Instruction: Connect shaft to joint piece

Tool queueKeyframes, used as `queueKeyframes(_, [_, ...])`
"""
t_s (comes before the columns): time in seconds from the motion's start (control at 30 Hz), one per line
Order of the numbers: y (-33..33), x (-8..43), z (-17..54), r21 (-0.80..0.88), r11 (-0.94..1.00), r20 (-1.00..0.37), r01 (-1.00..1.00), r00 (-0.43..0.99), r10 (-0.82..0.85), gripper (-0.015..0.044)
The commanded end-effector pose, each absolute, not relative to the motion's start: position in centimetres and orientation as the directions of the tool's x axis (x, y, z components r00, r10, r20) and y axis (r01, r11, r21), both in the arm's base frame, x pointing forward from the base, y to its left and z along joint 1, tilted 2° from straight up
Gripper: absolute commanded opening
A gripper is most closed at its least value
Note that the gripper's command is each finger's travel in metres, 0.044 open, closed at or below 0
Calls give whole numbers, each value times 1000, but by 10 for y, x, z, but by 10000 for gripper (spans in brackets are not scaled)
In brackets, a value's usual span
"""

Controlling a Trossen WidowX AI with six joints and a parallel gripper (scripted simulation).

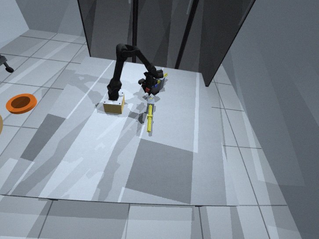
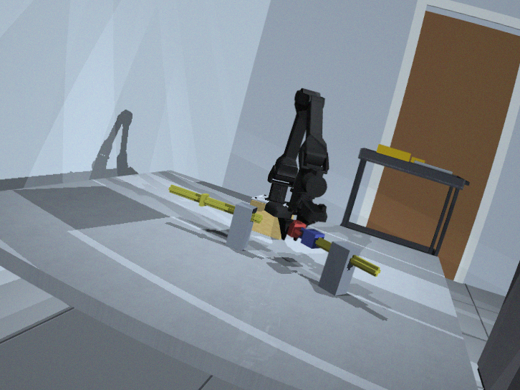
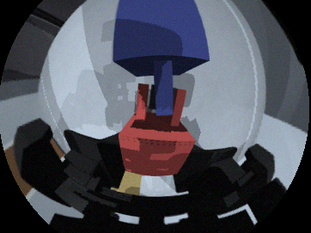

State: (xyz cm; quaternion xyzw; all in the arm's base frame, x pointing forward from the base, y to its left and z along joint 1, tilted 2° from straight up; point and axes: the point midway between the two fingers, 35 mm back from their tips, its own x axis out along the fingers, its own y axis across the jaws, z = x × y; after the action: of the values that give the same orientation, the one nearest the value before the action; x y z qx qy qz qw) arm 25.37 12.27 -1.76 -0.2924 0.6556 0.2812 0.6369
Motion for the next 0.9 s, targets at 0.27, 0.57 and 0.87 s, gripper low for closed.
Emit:
queueKeyframes(0.27, [116,263,-18,0,485,-1000,-874,-14,-24,0])
queueKeyframes(0.57, [113,271,-18,3,322,-1000,-947,-11,-22,0])
queueKeyframes(0.87, [111,279,-18,6,150,-1000,-989,-9,-21,0])
